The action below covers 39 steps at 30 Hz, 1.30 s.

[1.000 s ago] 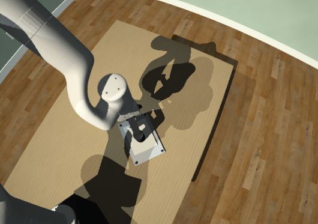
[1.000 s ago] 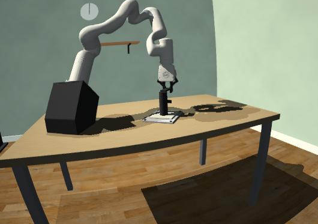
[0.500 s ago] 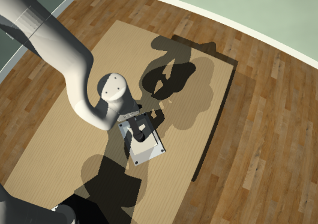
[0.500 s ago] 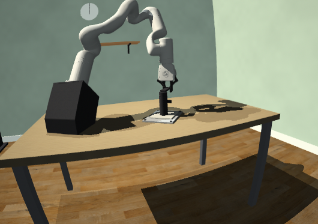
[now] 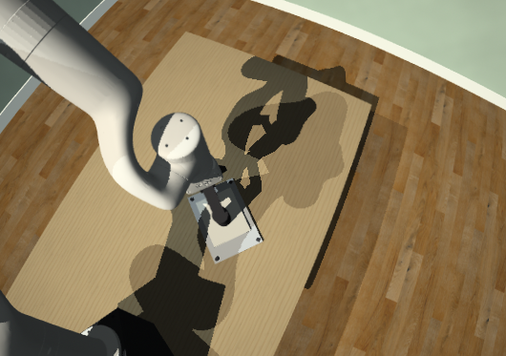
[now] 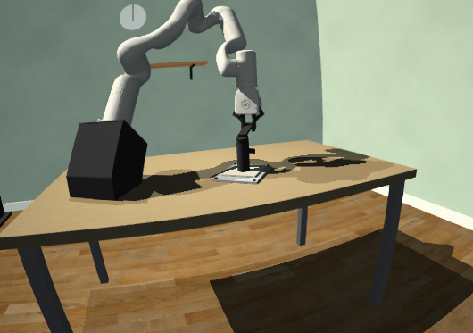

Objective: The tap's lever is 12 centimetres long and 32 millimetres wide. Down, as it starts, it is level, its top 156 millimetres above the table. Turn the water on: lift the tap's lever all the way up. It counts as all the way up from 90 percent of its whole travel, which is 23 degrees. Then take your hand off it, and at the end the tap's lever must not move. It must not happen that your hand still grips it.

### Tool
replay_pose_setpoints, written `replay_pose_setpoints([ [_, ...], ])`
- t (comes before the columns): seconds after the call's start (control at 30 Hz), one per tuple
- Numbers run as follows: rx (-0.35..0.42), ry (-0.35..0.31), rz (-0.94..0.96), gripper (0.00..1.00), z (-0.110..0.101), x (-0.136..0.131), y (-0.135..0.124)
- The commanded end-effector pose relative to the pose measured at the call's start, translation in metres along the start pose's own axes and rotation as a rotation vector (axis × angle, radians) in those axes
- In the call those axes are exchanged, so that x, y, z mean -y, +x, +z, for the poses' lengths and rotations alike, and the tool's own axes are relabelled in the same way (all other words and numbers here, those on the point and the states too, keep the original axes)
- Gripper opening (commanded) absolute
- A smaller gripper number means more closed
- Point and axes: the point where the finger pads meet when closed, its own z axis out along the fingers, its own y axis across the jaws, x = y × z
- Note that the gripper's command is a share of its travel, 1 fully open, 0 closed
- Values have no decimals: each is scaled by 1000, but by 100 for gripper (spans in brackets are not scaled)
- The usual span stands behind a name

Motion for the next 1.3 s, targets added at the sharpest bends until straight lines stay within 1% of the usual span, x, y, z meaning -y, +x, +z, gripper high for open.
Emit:
replay_pose_setpoints([
  [0.0,0,-1,0,0,-7,-1,-3],
  [0.97,0,-1,0,0,-9,-1,-5],
  [1.0,0,-1,0,71,-9,-1,-5],
  [1.27,0,-1,0,71,-9,-1,-5],
])
